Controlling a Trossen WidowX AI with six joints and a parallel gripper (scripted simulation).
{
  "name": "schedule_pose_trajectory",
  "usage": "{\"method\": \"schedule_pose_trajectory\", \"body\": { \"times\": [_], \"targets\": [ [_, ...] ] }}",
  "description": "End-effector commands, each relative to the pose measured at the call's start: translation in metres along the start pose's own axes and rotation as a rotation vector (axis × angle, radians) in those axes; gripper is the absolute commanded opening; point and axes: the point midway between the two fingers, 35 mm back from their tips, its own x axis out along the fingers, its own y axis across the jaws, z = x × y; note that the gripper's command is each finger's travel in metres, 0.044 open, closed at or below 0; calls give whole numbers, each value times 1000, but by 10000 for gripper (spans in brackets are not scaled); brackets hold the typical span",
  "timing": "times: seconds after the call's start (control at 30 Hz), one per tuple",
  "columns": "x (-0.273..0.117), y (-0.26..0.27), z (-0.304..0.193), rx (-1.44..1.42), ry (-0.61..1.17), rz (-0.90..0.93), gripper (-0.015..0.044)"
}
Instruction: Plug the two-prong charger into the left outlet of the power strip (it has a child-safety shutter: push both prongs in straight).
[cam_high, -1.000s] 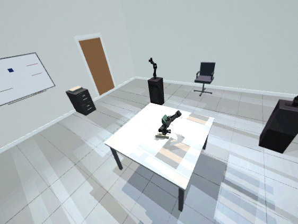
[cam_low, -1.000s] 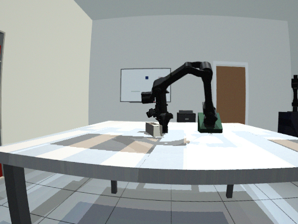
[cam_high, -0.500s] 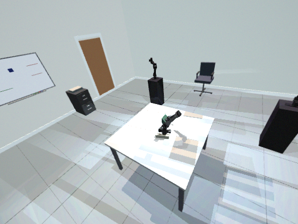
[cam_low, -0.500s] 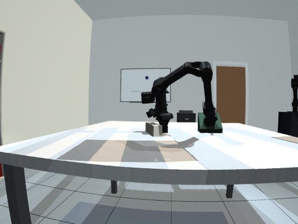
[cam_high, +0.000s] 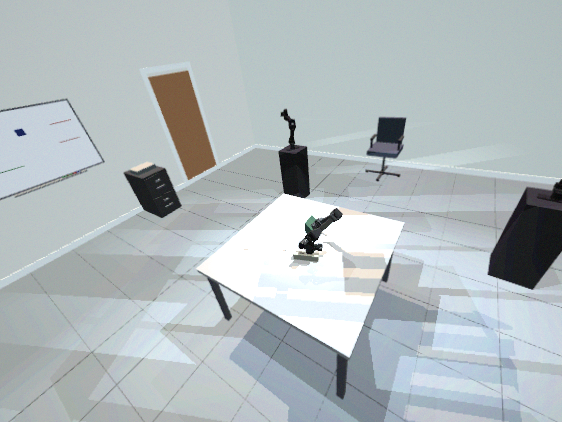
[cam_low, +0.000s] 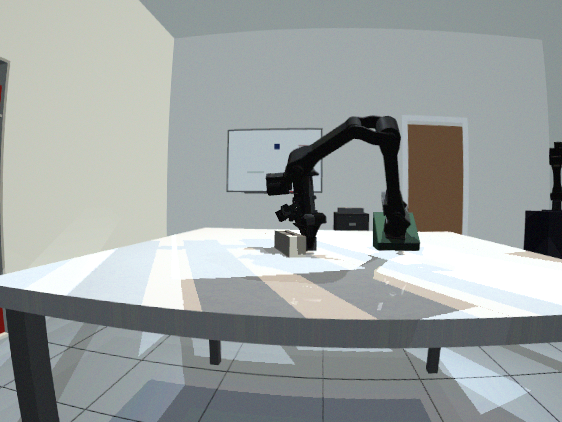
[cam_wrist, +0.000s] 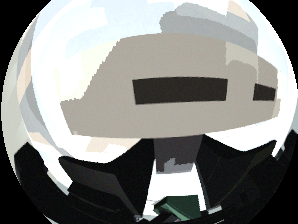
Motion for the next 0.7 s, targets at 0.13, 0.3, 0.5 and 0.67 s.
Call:
{"method": "schedule_pose_trajectory", "body": {
  "times": [0.13,0.3,0.5,0.67],
  "targets": [
    [-3,1,7,-18,-21,3,0],
    [-2,1,8,-18,-21,3,0],
    [-2,1,8,-18,-21,3,0],
    [-1,1,8,-18,-21,3,0]
  ]
}}
